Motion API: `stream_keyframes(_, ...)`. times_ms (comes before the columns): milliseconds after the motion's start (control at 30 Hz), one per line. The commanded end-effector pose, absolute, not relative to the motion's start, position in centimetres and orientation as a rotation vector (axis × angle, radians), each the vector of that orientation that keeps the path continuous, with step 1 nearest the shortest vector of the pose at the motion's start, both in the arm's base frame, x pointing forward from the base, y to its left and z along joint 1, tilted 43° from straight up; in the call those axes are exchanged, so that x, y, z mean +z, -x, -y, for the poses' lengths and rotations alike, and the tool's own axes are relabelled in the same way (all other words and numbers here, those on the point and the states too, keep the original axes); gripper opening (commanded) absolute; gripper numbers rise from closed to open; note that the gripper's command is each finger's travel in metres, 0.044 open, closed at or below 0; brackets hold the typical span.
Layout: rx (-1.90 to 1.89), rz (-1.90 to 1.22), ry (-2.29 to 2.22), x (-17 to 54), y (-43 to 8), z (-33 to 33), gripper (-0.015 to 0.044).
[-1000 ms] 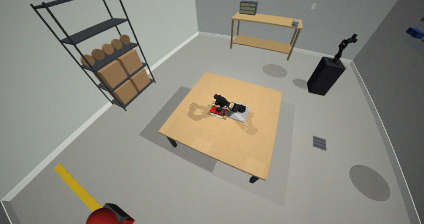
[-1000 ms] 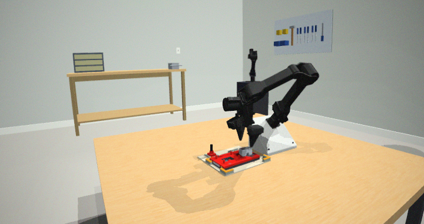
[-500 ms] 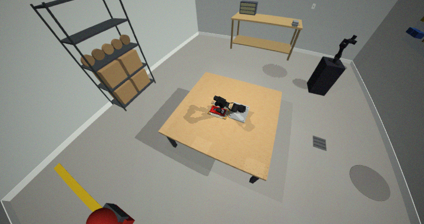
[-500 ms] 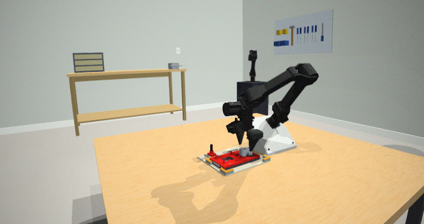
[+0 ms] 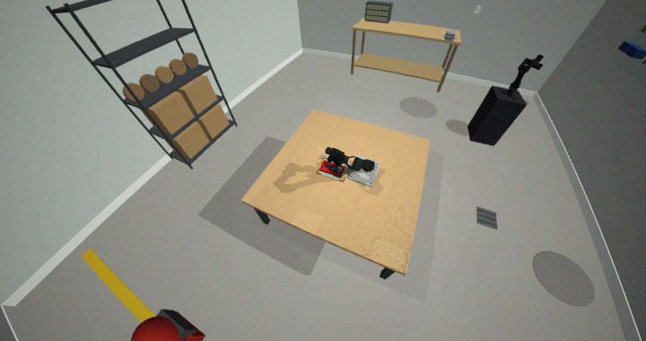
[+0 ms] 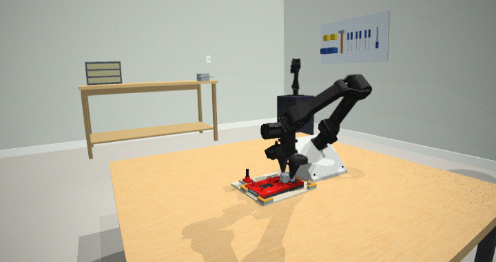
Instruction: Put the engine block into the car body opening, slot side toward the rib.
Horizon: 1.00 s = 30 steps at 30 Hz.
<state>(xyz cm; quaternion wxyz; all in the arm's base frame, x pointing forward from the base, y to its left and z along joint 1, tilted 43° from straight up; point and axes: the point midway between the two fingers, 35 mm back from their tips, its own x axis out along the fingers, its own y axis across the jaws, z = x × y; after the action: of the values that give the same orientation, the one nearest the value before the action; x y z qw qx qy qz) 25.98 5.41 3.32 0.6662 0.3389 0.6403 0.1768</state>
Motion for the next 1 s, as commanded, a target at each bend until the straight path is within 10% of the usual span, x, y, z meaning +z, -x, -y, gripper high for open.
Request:
stream_keyframes(0,0.398,-1.454,-0.777,3.1,-25.8,-5.5,0.0177)
stream_keyframes(400,0.396,-1.454,-0.776,3.4,-25.9,-5.2,0.0000)
stream_keyframes(967,0.385,-1.456,-0.768,6.9,-26.2,-1.5,0.0000)
